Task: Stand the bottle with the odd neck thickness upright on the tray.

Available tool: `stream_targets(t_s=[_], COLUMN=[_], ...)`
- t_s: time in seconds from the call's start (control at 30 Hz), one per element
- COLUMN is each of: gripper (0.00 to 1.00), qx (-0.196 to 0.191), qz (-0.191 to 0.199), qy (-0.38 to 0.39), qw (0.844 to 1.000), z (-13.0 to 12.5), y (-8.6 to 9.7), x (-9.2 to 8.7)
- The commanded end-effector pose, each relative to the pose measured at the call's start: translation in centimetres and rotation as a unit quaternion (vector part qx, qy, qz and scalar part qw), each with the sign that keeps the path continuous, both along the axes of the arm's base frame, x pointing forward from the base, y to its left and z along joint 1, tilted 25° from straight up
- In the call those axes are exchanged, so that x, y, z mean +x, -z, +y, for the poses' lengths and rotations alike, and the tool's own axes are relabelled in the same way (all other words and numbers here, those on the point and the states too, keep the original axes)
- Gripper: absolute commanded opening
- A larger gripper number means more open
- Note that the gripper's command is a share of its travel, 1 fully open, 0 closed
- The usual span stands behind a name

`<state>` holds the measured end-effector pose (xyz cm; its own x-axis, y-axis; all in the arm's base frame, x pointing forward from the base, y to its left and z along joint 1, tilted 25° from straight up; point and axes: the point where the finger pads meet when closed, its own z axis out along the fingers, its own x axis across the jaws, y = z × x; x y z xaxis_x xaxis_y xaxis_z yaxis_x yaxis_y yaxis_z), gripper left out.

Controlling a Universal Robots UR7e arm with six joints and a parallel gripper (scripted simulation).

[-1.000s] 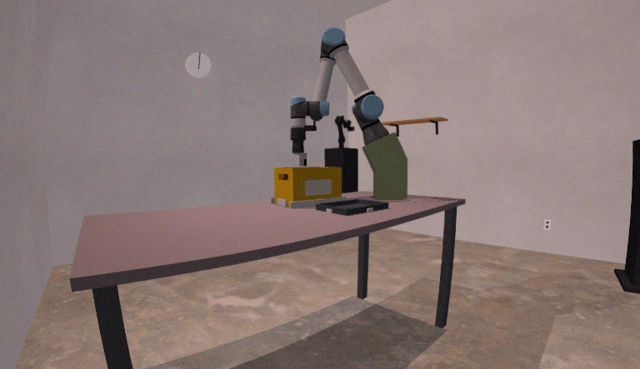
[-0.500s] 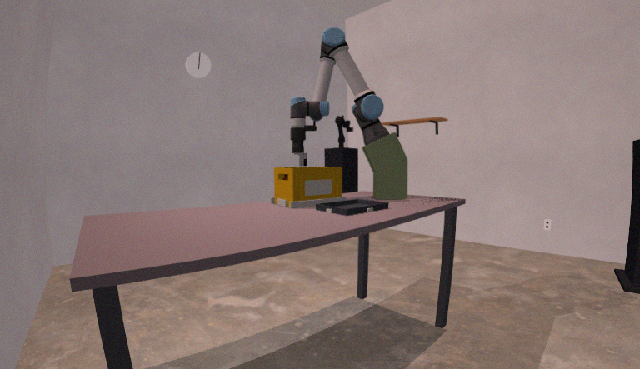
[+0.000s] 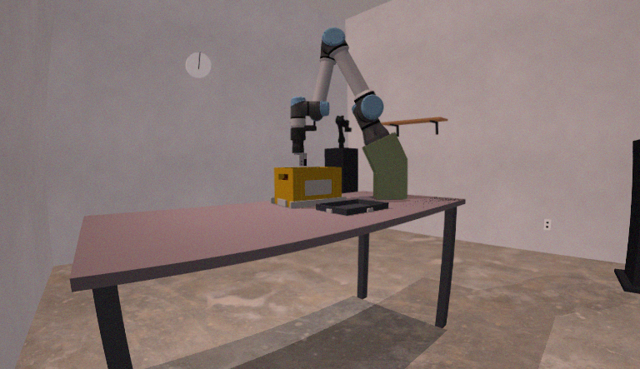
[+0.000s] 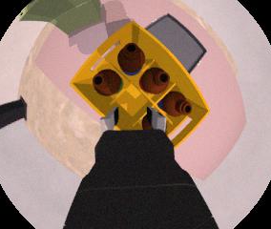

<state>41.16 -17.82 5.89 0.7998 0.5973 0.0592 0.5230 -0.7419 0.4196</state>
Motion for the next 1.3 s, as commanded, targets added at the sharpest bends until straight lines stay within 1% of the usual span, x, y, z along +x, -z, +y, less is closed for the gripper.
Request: stream_targets(t_s=[0.0, 0.5, 1.27], gripper=[1.0, 1.0, 1.0], qx=[0.001, 0.001, 0.0], qz=[0.0, 0.001, -0.001], qy=[0.001, 0.001, 0.001], qw=[1.0, 1.0, 1.0], z=[0.0, -0.3, -1.1], y=[0.1, 0.9, 2.8], x=[-0.1, 0.1, 1.0])
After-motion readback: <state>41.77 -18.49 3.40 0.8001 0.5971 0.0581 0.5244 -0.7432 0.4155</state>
